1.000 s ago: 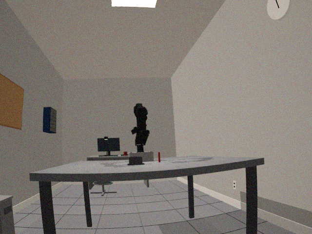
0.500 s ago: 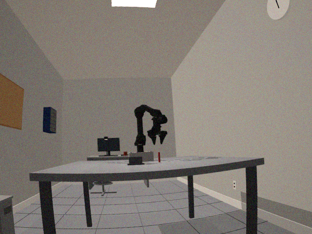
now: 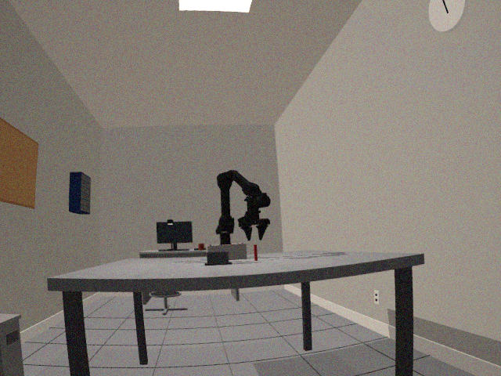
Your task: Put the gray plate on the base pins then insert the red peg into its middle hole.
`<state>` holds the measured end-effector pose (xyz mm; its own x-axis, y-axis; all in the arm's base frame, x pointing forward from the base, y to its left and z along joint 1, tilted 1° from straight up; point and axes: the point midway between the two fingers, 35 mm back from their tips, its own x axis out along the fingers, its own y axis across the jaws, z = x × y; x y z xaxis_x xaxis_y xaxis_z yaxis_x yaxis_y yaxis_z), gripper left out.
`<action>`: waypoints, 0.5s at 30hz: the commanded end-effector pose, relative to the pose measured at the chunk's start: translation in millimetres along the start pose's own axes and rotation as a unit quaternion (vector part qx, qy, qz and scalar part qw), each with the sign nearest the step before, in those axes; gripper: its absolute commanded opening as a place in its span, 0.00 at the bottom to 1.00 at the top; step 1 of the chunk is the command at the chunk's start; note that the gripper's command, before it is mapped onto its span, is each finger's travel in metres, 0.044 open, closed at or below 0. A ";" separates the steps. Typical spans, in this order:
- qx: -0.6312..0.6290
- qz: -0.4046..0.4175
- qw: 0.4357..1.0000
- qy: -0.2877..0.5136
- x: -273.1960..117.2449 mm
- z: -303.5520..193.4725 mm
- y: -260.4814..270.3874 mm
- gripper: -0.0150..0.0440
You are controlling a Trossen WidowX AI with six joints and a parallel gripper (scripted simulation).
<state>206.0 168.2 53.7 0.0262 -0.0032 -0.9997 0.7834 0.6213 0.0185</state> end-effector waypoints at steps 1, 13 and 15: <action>0.002 -0.002 1.000 0.002 6.4 -1.3 -1.0 1.00; 0.002 -0.002 1.000 0.002 24.8 -1.6 0.2 1.00; 0.002 -0.002 1.000 0.002 28.2 -1.7 0.3 1.00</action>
<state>207.0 169.6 32.2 0.0262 -0.0026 -0.9997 0.7832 0.6215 0.0189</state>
